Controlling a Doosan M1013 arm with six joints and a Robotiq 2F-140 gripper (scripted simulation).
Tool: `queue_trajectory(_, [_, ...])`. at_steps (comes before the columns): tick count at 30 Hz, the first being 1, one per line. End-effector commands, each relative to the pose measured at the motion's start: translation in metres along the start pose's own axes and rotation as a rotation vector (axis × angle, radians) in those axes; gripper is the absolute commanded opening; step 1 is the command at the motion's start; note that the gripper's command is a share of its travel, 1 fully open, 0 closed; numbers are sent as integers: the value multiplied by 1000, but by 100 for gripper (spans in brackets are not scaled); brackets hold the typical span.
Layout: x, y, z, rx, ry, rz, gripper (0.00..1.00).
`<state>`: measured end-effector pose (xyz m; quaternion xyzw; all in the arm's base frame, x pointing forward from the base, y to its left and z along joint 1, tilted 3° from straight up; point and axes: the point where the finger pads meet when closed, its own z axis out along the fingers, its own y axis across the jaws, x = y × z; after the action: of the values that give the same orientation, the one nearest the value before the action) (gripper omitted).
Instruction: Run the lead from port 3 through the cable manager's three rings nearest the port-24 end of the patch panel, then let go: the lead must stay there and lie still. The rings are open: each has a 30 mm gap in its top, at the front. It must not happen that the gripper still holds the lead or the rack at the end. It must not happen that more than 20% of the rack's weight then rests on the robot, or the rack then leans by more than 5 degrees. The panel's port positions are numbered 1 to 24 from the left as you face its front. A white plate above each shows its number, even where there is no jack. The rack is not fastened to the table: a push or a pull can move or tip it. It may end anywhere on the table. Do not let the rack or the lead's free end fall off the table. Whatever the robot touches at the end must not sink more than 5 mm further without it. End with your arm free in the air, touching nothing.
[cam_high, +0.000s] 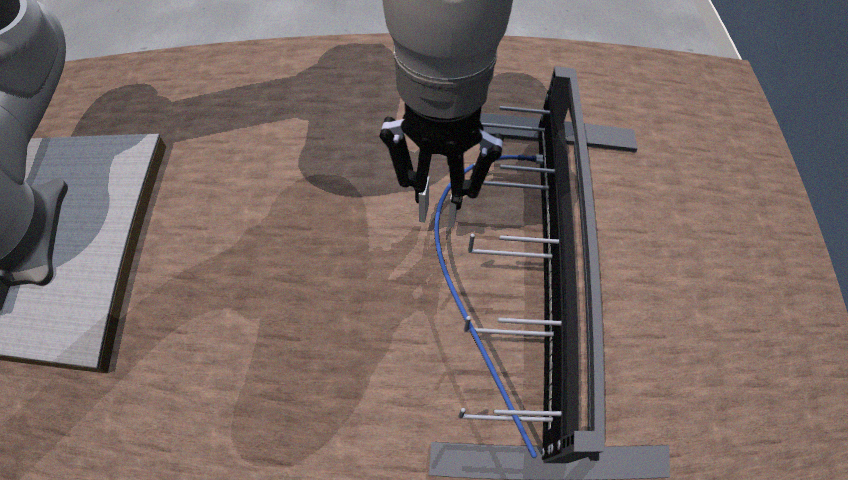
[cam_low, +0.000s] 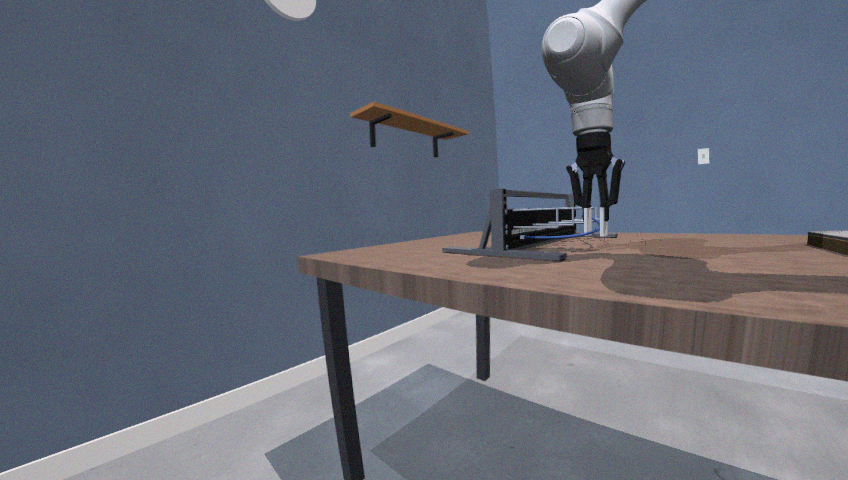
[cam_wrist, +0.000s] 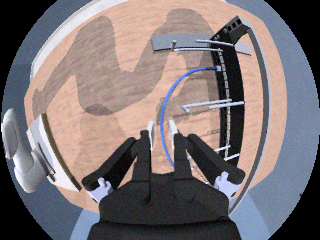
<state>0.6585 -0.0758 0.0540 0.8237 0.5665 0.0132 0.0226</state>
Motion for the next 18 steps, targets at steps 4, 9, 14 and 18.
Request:
queue_trajectory(4, [0, 0, 0, 0, 0, 0, 20])
queue_trajectory(9, [0, 0, 0, 0, 0, 0, 20])
queue_trajectory(14, [0, 0, 0, 0, 0, 0, 0])
queue_trajectory(18, [0, 0, 0, 0, 0, 0, 0])
